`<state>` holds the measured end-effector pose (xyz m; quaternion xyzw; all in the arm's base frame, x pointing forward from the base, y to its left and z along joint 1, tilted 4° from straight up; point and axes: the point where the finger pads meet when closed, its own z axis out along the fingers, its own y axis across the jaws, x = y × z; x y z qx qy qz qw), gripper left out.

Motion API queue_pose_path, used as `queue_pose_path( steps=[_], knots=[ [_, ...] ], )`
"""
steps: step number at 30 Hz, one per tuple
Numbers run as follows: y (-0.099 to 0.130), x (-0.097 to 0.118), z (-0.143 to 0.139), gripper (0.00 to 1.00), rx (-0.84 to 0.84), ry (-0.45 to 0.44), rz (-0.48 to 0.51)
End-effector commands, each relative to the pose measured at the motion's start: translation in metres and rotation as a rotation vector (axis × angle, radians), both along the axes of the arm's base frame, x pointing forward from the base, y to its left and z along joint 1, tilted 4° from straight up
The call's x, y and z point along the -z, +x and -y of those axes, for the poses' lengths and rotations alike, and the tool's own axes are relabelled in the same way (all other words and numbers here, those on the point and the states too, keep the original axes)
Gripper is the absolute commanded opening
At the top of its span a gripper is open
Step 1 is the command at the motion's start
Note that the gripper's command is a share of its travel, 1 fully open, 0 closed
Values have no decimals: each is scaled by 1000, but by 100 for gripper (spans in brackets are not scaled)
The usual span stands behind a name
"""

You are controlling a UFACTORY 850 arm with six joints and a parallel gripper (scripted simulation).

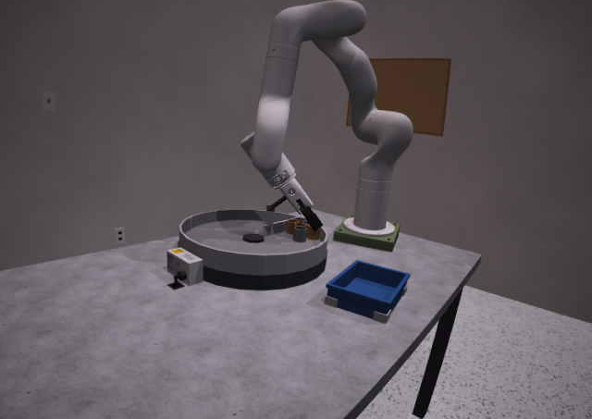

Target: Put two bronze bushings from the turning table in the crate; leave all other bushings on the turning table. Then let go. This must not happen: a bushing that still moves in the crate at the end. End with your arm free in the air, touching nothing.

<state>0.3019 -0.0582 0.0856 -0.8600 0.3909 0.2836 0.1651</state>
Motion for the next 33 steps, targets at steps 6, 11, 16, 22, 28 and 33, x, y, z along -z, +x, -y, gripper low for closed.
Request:
queue_pose_path(
  steps=[6, 11, 16, 22, 28, 33],
  knots=[
    [1, 1, 0, 10, 0, 0, 1],
    [1, 1, 0, 0, 0, 0, 1],
    [1, 1, 0, 0, 0, 0, 1],
    [1, 1, 0, 0, 0, 0, 1],
    [1, 1, 0, 0, 0, 0, 1],
    [1, 1, 0, 0, 0, 0, 1]
  ],
)
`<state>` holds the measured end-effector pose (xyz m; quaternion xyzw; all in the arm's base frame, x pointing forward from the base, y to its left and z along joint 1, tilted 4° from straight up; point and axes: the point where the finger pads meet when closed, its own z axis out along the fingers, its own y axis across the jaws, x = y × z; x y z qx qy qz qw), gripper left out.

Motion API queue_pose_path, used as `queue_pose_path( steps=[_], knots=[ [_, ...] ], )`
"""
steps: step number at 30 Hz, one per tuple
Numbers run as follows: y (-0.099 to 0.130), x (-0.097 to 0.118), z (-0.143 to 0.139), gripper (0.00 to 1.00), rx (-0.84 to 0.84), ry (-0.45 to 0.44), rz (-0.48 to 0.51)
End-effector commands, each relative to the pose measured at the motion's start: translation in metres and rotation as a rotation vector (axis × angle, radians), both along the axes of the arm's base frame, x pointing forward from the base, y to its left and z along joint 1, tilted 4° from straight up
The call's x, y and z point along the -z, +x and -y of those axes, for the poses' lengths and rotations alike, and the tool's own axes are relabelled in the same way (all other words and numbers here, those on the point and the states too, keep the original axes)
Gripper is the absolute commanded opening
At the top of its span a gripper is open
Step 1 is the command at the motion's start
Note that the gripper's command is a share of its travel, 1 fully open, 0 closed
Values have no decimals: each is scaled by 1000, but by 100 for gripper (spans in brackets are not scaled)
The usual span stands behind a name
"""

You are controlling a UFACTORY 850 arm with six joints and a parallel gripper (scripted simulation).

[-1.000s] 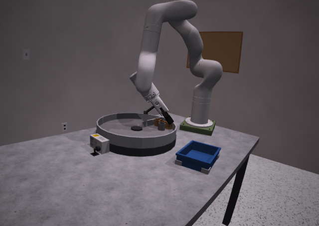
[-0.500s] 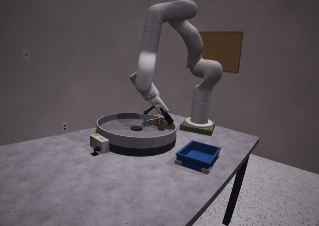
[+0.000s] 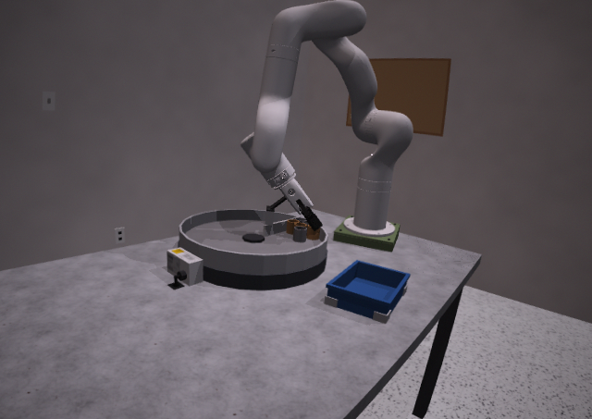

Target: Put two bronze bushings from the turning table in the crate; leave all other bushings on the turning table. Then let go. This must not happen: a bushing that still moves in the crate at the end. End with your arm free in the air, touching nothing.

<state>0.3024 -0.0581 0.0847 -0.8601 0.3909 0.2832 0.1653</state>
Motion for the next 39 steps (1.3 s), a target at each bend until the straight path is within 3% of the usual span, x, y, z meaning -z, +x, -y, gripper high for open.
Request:
queue_pose_path(
  steps=[1, 28, 39],
  knots=[
    [0, 0, 0, 0, 0, -1, 0],
    [0, -6, 0, 0, 0, -1, 1],
    [-3, -52, 1, 0, 0, -1, 1]
  ],
)
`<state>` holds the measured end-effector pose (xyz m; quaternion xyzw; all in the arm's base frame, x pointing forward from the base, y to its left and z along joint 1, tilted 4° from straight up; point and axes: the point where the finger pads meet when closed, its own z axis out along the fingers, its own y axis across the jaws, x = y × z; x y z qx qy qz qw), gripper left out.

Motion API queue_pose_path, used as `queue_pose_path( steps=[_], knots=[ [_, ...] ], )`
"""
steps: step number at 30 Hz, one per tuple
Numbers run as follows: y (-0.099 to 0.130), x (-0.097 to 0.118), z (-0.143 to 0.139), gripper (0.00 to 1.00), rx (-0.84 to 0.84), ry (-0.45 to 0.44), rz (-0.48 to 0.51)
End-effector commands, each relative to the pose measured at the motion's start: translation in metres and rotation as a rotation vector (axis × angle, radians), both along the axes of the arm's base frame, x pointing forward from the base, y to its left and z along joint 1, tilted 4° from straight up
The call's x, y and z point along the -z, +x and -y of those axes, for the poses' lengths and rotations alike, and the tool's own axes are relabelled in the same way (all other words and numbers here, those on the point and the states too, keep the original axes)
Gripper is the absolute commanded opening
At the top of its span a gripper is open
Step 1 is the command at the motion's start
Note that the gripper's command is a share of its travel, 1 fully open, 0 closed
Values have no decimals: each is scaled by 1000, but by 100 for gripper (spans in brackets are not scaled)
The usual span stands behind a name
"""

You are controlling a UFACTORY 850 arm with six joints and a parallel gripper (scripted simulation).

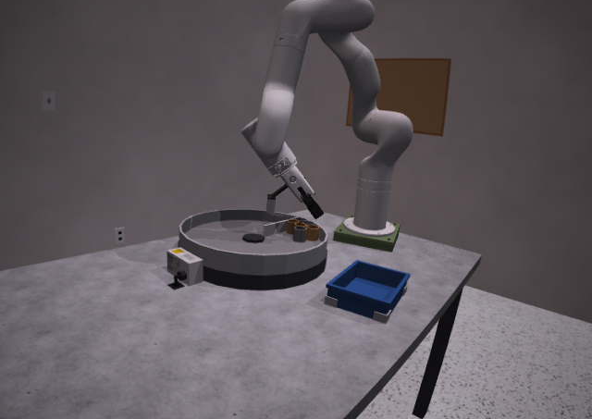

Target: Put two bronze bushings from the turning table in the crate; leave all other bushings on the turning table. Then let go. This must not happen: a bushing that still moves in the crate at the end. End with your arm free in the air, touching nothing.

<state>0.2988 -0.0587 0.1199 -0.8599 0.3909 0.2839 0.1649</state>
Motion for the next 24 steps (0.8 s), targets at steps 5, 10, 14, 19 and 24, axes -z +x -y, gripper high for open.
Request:
queue_pose_path(
  steps=[5, 10, 14, 19, 24],
  knots=[
    [-1, -29, 1, 0, 0, 0, 2],
    [-1, -33, 1, 0, 0, 0, 2],
    [-1, -33, 1, 0, 0, 0, 2],
    [-1, -33, 1, 0, 0, 0, 2],
    [-1, -33, 1, 10, 0, 0, 2]
  ],
)
